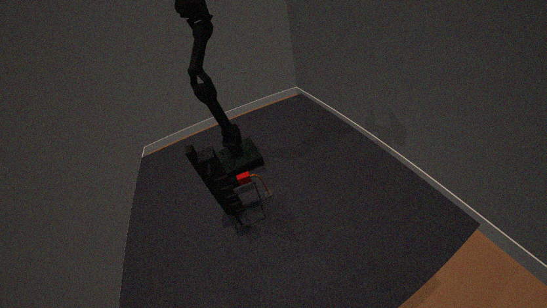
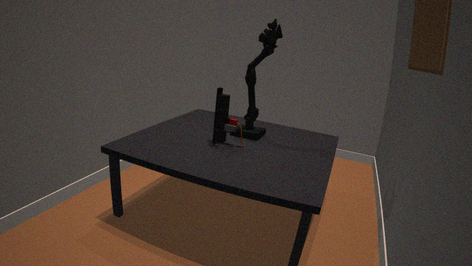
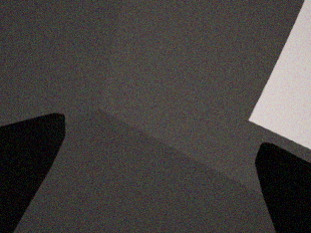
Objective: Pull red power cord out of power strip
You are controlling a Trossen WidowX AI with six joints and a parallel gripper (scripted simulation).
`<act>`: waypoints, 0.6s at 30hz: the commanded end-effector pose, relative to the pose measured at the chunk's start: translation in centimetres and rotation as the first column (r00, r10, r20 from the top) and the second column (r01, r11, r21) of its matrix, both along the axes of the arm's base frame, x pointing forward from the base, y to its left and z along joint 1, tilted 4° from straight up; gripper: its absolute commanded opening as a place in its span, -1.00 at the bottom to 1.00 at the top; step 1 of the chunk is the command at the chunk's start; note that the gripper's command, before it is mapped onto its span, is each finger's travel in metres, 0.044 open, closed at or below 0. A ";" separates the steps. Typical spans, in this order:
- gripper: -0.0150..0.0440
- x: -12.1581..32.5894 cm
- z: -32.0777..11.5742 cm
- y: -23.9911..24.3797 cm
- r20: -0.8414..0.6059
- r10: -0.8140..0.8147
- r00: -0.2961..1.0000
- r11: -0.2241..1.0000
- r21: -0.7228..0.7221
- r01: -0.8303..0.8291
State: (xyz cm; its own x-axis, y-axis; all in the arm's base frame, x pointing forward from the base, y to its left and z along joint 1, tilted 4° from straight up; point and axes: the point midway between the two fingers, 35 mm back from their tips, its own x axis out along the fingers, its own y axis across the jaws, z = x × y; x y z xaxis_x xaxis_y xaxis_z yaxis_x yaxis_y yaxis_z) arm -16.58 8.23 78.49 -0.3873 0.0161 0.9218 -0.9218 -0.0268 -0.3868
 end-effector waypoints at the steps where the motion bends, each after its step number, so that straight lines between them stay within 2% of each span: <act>1: 0.78 -0.1 0.0 0.2 0.003 -0.005 1.000 1.000 -0.003 0.005; 9: 0.06 -1.2 -2.7 8.0 0.133 -0.202 0.970 0.965 -0.143 0.220; 18: 0.05 0.6 -8.2 18.9 0.351 -0.418 0.838 0.795 -0.306 0.525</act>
